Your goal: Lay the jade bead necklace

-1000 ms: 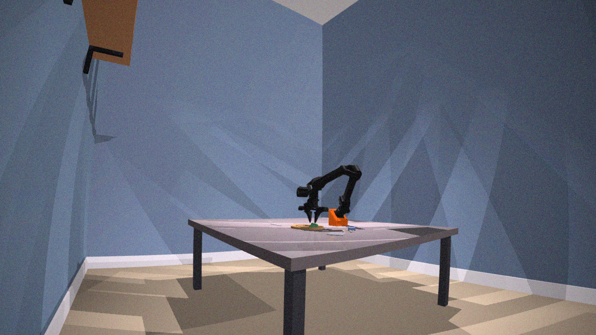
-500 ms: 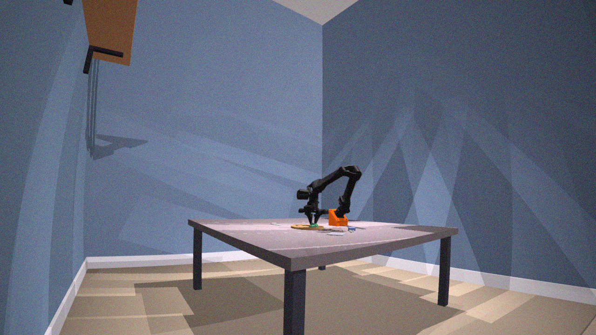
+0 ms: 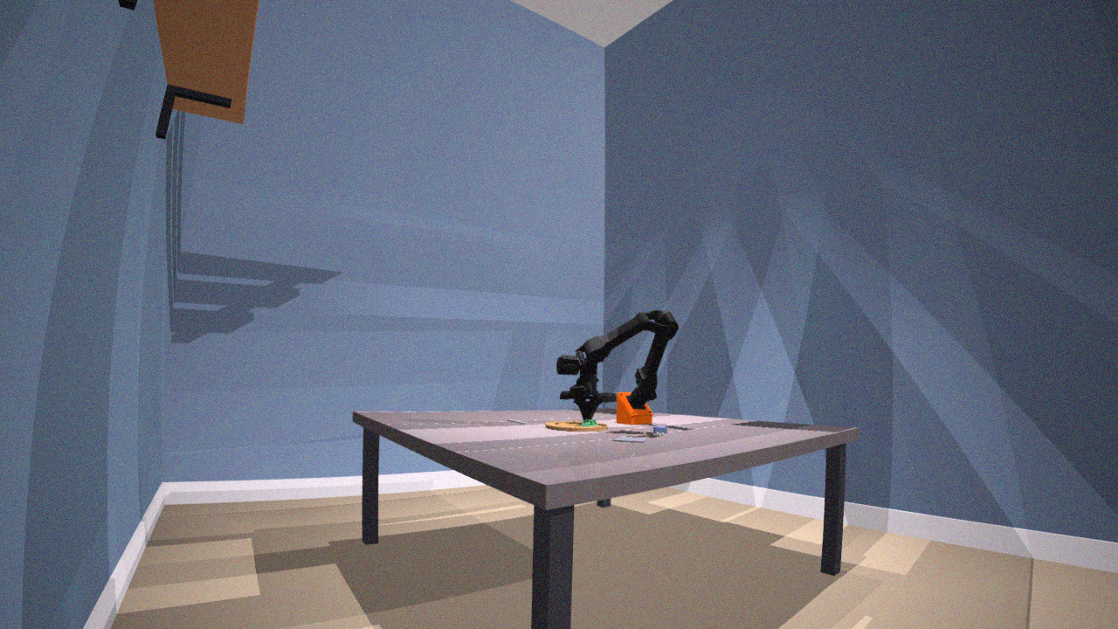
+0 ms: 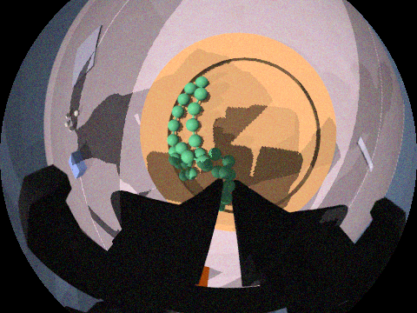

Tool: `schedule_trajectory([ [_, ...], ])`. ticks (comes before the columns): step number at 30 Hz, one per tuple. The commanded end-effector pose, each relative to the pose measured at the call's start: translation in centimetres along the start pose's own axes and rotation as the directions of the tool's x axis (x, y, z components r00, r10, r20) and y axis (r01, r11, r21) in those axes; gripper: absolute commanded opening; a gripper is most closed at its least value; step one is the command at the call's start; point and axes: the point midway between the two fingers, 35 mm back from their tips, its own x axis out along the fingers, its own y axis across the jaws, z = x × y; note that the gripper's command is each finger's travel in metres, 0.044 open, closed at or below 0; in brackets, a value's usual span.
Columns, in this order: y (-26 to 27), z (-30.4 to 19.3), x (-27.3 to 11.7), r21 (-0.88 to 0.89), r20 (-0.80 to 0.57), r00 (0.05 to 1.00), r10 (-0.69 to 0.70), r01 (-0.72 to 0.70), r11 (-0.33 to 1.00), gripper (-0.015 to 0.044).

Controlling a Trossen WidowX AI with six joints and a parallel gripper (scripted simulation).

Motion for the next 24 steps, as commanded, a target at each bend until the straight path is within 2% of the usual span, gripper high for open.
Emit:
schedule_trajectory([
  [1,0.0,0.1,0.0,-0.003,0.002,1.0,0.0,0.0,1.0,0.0],
  [17,0.0,0.1,-0.1,-0.002,0.002,1.0,0.0,0.0,1.0,0.0],
  [24,0.0,-0.1,-1.5,0.006,0.001,1.0,0.004,-0.004,1.0,0.0],
])
